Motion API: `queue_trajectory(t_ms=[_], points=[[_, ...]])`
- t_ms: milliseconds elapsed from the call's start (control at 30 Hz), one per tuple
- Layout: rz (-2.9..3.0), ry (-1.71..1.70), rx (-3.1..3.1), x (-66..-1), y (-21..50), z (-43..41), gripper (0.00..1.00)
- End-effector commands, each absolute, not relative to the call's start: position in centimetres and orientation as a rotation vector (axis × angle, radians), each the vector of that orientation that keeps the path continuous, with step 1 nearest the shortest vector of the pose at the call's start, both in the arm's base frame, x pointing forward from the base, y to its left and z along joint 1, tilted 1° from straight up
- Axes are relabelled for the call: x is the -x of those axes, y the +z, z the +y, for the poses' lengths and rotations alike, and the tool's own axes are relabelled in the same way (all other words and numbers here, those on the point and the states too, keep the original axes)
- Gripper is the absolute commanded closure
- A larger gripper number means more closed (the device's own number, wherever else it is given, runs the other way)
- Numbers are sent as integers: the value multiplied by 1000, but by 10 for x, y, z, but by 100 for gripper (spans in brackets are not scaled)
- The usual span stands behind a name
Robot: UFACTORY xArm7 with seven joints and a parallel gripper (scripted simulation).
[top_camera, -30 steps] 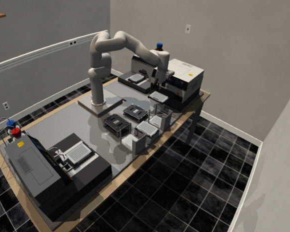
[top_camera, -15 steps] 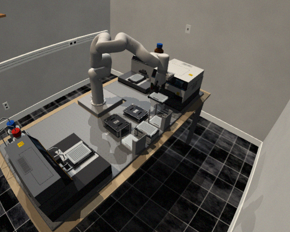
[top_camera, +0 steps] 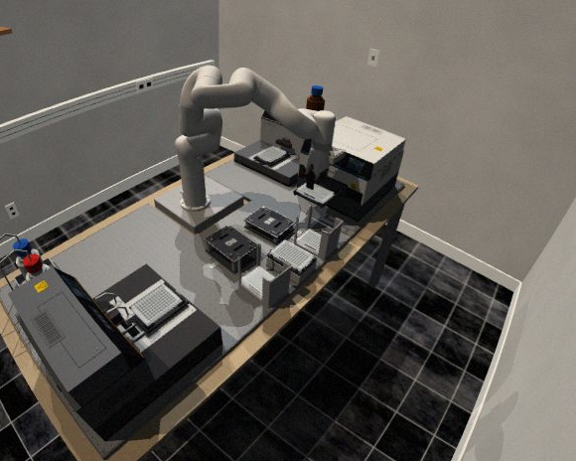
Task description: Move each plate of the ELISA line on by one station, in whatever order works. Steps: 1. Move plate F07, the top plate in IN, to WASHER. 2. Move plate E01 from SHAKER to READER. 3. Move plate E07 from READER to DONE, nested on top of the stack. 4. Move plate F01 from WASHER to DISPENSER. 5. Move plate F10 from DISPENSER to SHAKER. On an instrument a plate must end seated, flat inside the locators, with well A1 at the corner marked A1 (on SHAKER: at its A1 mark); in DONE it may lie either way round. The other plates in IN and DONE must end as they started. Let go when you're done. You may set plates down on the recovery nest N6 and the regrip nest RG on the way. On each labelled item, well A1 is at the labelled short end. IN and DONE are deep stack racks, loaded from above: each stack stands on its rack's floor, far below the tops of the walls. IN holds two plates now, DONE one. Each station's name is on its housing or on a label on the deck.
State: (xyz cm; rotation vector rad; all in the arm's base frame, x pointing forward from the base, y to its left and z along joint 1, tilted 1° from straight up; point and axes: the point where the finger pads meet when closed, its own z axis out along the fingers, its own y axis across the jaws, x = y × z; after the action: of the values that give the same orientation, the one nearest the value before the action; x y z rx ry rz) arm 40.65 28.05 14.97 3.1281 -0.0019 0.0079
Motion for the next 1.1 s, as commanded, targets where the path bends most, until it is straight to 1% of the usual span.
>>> queue_trajectory(t_ms=[0,1067], points=[[-2,13,-3130,-407,146,281,0],[-2,13,-3130,-407,133,281,0]])
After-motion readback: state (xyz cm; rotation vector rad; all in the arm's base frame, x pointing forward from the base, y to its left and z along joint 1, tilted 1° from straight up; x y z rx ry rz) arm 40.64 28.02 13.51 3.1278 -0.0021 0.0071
